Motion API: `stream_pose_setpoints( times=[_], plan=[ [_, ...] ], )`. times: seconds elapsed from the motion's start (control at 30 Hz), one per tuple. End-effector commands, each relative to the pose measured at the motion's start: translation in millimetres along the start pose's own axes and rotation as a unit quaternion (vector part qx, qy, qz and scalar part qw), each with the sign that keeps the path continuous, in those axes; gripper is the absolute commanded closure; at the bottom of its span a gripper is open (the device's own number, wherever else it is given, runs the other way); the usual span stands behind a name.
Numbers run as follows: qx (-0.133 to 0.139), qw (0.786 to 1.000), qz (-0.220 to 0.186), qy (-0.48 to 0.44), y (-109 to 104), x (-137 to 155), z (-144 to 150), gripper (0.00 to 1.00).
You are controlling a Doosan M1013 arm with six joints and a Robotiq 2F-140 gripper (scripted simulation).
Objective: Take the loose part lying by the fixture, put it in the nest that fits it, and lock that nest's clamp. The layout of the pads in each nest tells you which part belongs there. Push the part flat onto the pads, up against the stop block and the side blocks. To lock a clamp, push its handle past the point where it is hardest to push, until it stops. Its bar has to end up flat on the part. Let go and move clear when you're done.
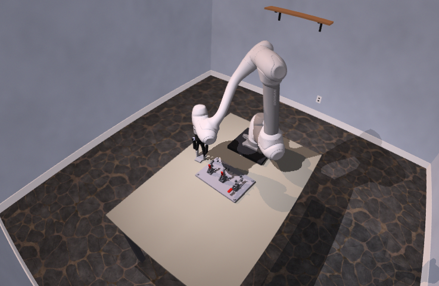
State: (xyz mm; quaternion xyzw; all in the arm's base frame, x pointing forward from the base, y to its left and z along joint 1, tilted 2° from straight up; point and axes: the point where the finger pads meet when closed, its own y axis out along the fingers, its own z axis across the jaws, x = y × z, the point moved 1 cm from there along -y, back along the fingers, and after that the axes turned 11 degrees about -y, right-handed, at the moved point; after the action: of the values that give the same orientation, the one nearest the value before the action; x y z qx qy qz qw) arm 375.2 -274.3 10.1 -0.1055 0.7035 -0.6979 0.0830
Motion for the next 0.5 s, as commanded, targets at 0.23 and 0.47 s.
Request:
stream_pose_setpoints(
  times=[0.23,0.47],
  plan=[
    [0.002,1.0,-0.001,-0.001,-2.0,2.6,2.1,0.9],
    [0.002,1.0,-0.001,-0.001,-14.8,2.5,2.0,0.9]
  ],
)
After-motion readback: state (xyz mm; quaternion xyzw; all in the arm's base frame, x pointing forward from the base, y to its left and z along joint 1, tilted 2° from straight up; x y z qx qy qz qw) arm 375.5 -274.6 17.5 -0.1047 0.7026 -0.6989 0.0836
